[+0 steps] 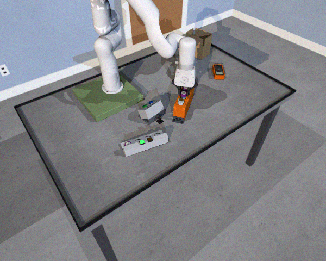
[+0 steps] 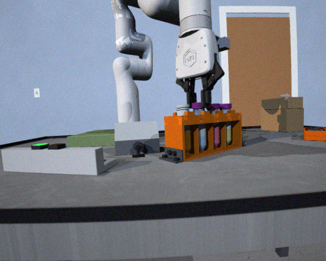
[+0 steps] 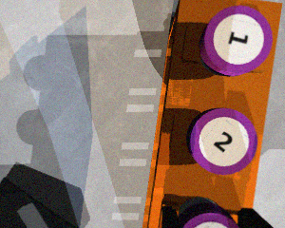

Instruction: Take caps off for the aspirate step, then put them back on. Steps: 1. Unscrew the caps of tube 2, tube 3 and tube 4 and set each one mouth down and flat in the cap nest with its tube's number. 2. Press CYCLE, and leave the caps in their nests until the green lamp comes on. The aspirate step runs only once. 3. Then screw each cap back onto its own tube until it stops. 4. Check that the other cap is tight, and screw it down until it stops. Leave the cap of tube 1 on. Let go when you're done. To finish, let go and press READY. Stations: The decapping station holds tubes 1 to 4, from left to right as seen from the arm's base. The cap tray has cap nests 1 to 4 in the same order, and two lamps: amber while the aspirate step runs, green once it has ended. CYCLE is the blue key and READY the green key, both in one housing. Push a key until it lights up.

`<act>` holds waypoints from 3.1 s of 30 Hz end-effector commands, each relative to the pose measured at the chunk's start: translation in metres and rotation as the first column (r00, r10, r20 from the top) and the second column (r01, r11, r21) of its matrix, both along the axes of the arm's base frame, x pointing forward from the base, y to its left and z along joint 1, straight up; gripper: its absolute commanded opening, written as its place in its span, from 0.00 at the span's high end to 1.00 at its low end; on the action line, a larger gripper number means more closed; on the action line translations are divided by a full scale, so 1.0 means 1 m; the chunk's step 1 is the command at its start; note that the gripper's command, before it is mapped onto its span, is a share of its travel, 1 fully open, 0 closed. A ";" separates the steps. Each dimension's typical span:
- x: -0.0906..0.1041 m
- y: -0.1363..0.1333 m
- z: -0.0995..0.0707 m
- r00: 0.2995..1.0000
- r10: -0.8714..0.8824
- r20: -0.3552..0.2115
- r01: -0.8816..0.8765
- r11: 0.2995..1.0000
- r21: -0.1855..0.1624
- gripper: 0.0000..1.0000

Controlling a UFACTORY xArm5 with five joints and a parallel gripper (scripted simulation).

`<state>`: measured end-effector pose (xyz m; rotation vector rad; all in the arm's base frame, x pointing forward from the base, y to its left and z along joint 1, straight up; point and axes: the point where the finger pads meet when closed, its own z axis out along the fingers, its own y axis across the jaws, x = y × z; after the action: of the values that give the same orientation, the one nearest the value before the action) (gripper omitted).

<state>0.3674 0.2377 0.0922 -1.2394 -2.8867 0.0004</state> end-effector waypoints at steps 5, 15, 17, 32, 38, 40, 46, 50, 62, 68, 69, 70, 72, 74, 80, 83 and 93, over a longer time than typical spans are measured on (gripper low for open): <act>0.001 0.001 0.000 0.956 -0.293 0.001 0.293 0.956 0.004 1.00; 0.001 0.001 0.000 0.870 -0.493 0.000 0.493 0.870 0.004 1.00; 0.001 0.001 0.000 0.870 -0.493 0.000 0.493 0.870 0.004 1.00; 0.001 0.001 0.000 0.870 -0.493 0.000 0.493 0.870 0.004 0.54; 0.001 0.001 0.001 0.962 -0.272 0.001 0.272 0.962 0.004 0.54; 0.001 0.001 0.001 0.962 -0.272 0.001 0.272 0.962 0.004 0.54; 0.001 0.001 0.001 0.999 -0.036 0.002 0.036 0.999 0.003 0.54; 0.001 0.001 0.001 0.992 0.124 0.002 -0.124 0.992 0.003 0.54; 0.001 0.001 0.001 0.964 0.267 0.003 -0.267 0.964 0.003 1.00; 0.001 0.001 0.001 0.964 0.267 0.003 -0.267 0.964 0.003 1.00; 0.001 0.001 0.001 0.964 0.267 0.003 -0.267 0.964 0.003 1.00; 0.001 0.001 0.001 0.964 0.267 0.003 -0.267 0.964 0.003 1.00; 0.001 0.001 0.001 0.964 0.267 0.003 -0.267 0.964 0.003 1.00; 0.001 0.001 0.001 0.964 0.267 0.003 -0.267 0.964 0.003 1.00; 0.001 0.001 0.001 0.991 0.136 0.003 -0.136 0.991 0.003 1.00; 0.001 0.001 0.001 0.999 0.036 0.002 -0.036 0.999 0.003 1.00; 0.001 0.001 0.000 0.974 -0.228 0.001 0.228 0.974 0.004 1.00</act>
<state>0.3674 0.2378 0.0918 -1.3985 -2.8131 0.0001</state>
